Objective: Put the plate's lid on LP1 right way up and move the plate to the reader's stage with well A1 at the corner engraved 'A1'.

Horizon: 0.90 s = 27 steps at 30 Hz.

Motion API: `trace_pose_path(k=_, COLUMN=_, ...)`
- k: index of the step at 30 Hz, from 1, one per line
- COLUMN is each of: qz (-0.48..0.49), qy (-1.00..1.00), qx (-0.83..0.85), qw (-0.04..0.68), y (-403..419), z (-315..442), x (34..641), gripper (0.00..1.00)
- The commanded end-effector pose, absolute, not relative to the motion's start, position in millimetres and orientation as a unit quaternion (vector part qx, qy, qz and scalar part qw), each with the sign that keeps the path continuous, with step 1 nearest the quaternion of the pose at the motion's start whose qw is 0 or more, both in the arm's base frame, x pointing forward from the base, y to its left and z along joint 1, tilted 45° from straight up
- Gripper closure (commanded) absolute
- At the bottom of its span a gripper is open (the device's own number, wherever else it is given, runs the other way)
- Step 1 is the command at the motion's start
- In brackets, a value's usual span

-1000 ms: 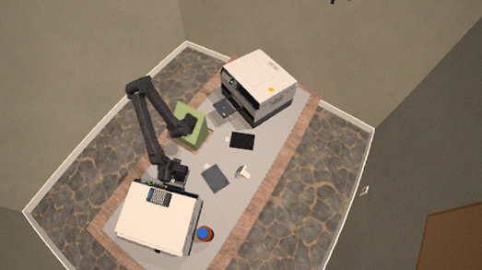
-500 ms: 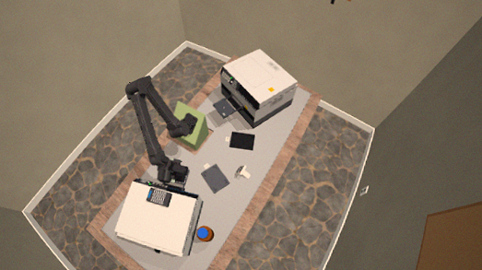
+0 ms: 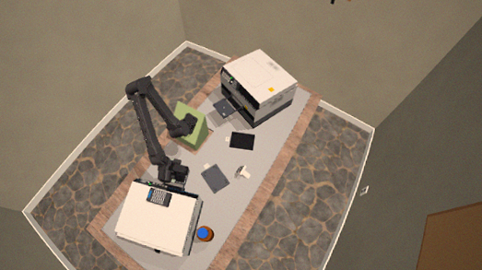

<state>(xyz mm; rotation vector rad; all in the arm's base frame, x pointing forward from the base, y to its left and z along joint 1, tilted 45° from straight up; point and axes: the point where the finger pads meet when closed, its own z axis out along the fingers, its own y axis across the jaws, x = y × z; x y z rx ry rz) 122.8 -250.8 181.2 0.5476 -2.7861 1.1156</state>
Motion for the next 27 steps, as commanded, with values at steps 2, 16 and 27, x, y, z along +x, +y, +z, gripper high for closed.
trace_pose_path(k=2, qz=0.372, qy=-0.910, qx=0.178, qw=0.044, y=-257.0, z=188.7, x=124.1, gripper=0.00)
trace_pose_path(k=16, qz=0.367, qy=-0.912, qx=0.178, qw=0.048, y=-258.5, z=179.2, x=122.0, gripper=0.00)
trace_pose_path(k=27, qz=0.368, qy=-0.911, qx=0.178, qw=0.047, y=-262.8, z=176.1, x=122.5, gripper=0.00)
